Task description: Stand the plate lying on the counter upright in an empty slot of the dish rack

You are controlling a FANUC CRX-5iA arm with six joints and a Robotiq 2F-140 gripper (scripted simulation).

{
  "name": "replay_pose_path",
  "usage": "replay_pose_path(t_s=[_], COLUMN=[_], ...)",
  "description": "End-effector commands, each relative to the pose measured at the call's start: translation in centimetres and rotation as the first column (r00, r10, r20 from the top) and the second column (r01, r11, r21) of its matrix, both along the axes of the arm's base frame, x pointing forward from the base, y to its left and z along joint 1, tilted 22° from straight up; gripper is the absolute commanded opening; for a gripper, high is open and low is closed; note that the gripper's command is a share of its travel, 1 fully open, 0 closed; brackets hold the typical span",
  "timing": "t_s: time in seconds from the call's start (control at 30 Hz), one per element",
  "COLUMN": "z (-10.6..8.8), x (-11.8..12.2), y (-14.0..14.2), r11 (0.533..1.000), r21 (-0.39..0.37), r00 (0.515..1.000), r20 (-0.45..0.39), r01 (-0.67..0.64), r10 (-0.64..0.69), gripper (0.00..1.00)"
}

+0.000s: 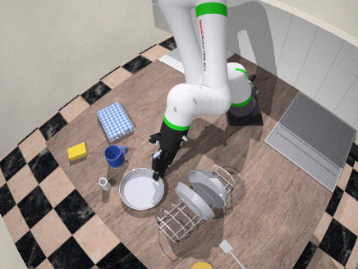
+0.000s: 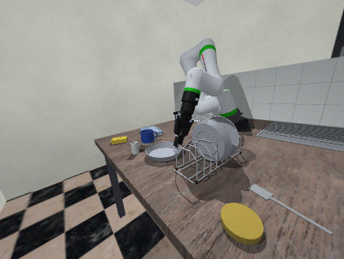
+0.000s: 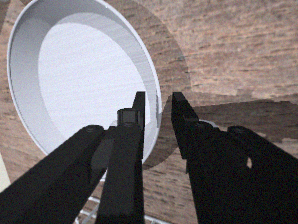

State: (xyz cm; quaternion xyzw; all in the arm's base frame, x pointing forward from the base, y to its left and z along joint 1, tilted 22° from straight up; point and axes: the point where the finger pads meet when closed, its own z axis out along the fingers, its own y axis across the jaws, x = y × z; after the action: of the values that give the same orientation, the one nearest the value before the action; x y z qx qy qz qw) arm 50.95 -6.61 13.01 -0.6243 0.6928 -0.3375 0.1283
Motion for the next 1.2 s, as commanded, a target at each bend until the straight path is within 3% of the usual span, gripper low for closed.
replay_pose_path(t_s=[0.0, 0.13, 0.17, 1.17], z=[0.07, 0.07, 0.07, 0.07], x=[0.04, 0.04, 0.04, 0.04], y=[0.03, 0.03, 0.03, 0.03], r11=[1.000, 1.000, 1.000, 1.000], r21=[0.000, 0.000, 0.000, 0.000], r00=[1.000, 1.000, 1.000, 1.000], r20=[0.001, 0.001, 0.001, 0.001], r01=[0.000, 0.000, 0.000, 0.000], r10=[0.000, 0.000, 0.000, 0.000], gripper=[0.24, 0.24, 0.10, 0.10])
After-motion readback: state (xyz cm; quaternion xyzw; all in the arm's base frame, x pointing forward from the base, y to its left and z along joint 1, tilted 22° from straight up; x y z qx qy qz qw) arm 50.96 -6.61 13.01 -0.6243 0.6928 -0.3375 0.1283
